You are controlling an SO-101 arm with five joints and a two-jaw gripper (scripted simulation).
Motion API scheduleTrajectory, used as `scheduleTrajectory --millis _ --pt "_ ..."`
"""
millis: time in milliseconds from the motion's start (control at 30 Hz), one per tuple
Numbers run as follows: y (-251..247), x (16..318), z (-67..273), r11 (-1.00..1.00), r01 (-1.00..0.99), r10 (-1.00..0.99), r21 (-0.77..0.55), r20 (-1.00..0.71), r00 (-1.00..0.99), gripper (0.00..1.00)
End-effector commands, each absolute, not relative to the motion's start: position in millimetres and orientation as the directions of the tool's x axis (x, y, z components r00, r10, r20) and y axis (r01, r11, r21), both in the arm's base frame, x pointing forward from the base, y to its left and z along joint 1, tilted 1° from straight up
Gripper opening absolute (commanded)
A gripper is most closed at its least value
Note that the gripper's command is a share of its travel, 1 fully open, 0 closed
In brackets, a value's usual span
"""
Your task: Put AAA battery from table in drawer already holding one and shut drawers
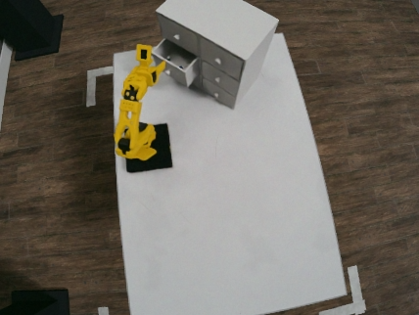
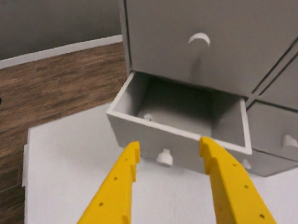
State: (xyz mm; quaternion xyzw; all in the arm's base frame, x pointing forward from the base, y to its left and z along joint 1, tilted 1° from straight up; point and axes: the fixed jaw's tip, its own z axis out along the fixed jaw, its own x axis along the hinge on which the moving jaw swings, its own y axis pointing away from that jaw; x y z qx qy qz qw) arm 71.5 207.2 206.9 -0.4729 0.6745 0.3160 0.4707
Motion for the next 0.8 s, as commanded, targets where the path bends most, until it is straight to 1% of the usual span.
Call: scheduleTrajectory --millis 0,400,767 --pt "192.0 58.5 202.8 0.326 -0.945 -0.332 -0.004 -0.937 -0.11 0.22" --pt "165.0 37.4 181.3 0.269 -0.963 -0.334 0.012 -0.937 -0.105 0.22" --pt "165.0 37.4 181.3 0.269 -0.963 -0.334 0.012 -0.937 -0.105 0.21"
